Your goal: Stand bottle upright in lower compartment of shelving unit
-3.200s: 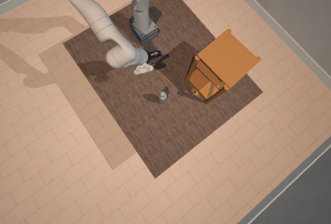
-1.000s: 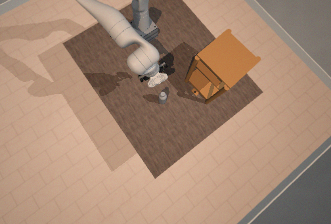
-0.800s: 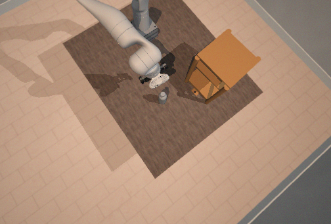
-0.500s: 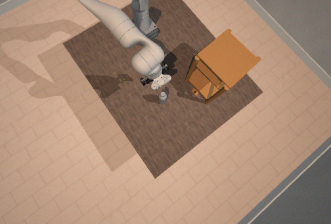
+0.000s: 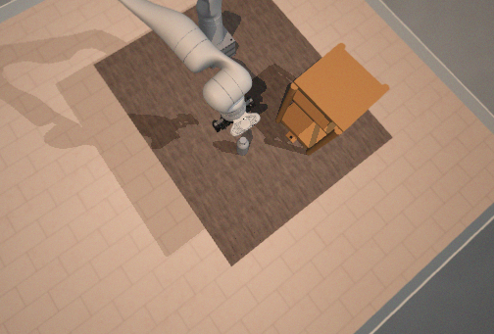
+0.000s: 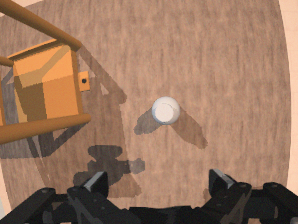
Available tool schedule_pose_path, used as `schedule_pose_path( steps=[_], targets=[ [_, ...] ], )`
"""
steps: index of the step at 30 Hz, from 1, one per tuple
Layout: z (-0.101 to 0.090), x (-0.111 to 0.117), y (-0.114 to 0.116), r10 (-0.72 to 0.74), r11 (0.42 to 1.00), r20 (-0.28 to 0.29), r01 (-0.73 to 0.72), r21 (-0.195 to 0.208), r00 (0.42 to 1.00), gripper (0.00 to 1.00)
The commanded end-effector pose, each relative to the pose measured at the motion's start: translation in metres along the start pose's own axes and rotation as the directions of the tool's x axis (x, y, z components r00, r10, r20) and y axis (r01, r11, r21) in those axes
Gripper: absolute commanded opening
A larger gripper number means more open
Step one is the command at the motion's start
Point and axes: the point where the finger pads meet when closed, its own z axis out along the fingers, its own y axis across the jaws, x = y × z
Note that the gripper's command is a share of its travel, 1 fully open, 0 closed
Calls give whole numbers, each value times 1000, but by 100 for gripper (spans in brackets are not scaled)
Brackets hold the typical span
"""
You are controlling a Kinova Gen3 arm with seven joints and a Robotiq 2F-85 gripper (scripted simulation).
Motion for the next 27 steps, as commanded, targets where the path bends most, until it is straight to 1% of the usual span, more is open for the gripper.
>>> schedule_pose_path(
  steps=[1,3,4,13,14,20,21,26,27],
  targets=[
    [-1,2,-3,-6,1000,-2,6,-1,1000,100],
    [-1,2,-3,-6,1000,-2,6,-1,1000,100],
    [-4,10,-2,-24,1000,-13,24,-19,1000,100],
    [-4,10,-2,-24,1000,-13,24,-19,1000,100],
    [-7,17,-2,-41,999,-23,40,-35,999,100],
    [-7,17,-2,-41,999,-23,40,-35,999,100],
    [-10,23,-2,-56,997,-31,54,-50,998,100],
    [-10,23,-2,-56,997,-31,54,-50,998,100],
    [-12,28,-2,-69,996,-39,66,-63,997,100]
  ],
)
